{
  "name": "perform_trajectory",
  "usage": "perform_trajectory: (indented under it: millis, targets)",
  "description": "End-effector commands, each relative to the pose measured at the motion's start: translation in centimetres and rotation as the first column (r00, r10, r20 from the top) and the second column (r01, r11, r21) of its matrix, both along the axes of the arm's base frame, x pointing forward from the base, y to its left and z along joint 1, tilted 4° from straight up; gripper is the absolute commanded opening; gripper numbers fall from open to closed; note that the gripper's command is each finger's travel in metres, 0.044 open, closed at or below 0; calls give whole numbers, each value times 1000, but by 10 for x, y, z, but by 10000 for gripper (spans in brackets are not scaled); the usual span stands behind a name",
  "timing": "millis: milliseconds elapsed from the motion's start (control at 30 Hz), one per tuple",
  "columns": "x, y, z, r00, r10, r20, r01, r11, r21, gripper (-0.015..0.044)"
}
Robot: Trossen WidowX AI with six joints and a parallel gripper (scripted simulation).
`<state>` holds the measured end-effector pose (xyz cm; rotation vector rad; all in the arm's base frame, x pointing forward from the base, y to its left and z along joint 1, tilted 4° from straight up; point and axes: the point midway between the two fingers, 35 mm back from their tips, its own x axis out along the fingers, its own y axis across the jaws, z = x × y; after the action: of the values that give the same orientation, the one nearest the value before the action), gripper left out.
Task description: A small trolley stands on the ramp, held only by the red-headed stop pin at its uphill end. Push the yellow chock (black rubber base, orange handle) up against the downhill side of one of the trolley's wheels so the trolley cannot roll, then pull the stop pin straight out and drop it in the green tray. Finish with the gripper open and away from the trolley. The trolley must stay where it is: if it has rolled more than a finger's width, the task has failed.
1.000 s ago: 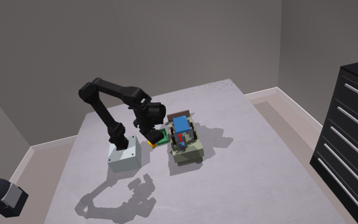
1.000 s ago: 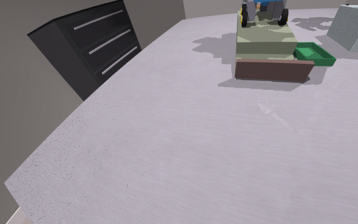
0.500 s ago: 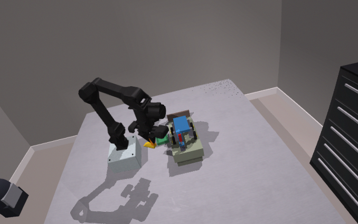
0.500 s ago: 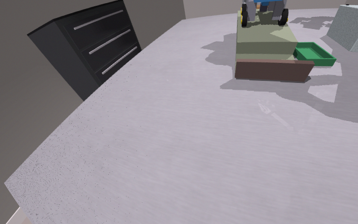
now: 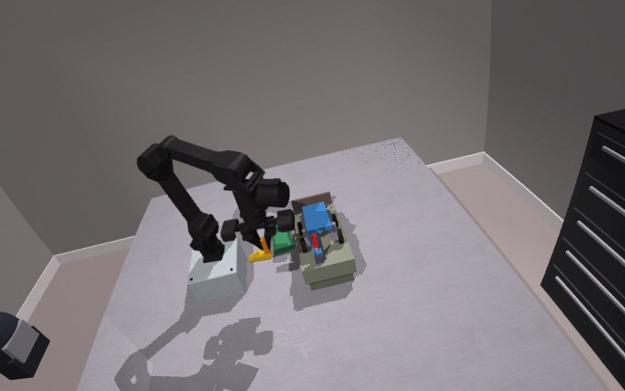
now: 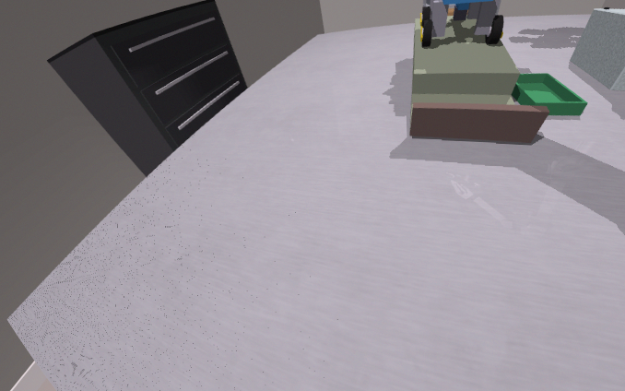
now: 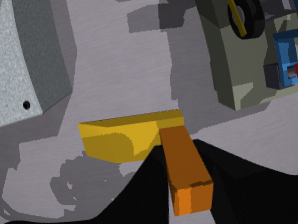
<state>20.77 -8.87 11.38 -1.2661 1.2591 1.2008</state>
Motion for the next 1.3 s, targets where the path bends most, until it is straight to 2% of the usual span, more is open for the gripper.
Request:
perform_trajectory:
  millis: [0, 200, 1267]
  targets:
    - [-1, 0, 0, 998, 56, -7, -56, 998, -2, 0]
    - [0, 4, -1, 998, 64, -7, -64, 998, -1, 0]
    - [18, 114, -13, 995, 100, -7, -100, 995, 10, 0]
